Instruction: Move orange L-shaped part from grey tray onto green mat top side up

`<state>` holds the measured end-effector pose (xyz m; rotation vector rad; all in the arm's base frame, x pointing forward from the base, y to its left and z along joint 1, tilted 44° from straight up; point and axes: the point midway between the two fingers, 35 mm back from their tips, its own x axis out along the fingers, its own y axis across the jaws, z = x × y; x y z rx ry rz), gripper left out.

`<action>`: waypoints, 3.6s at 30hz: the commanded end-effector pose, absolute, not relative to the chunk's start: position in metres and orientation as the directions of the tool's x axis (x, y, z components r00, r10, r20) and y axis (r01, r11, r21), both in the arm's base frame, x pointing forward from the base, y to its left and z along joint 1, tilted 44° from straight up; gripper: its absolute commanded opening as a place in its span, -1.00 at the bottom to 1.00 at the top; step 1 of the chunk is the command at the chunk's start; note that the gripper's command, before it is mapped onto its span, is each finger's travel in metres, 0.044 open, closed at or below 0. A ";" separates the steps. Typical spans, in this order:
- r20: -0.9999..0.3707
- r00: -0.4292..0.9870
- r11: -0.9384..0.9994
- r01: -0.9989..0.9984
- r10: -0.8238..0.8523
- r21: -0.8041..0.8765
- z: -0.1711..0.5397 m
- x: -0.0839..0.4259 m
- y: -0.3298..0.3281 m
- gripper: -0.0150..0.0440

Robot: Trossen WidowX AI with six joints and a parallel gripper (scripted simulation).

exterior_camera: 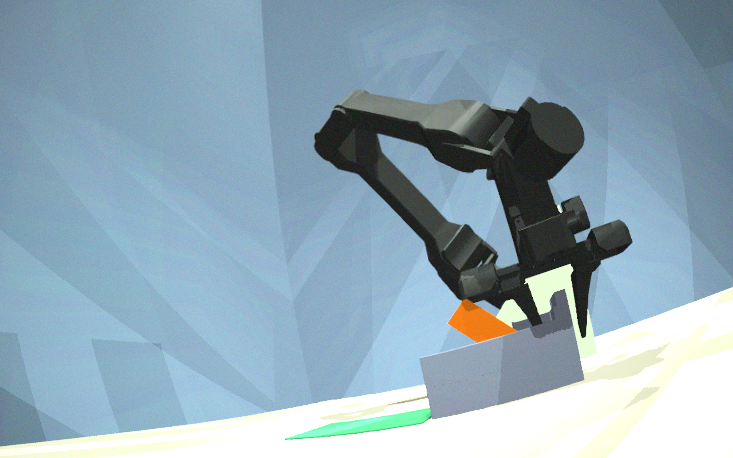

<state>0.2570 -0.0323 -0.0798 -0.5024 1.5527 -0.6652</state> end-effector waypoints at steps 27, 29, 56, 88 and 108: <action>-0.734 -0.100 0.732 0.065 -0.672 -0.678 0.000 0.266 0.041 0.12; -0.734 -0.100 0.732 0.065 -0.672 -0.678 0.000 0.266 0.041 0.12; -0.731 -0.102 0.713 0.162 -0.675 -0.682 0.002 0.266 0.035 0.39; -0.730 -0.101 -0.116 0.993 -0.675 -0.030 0.034 0.269 -0.036 0.46; -0.730 -0.100 -0.116 0.993 -0.676 -0.029 0.013 0.267 -0.055 0.46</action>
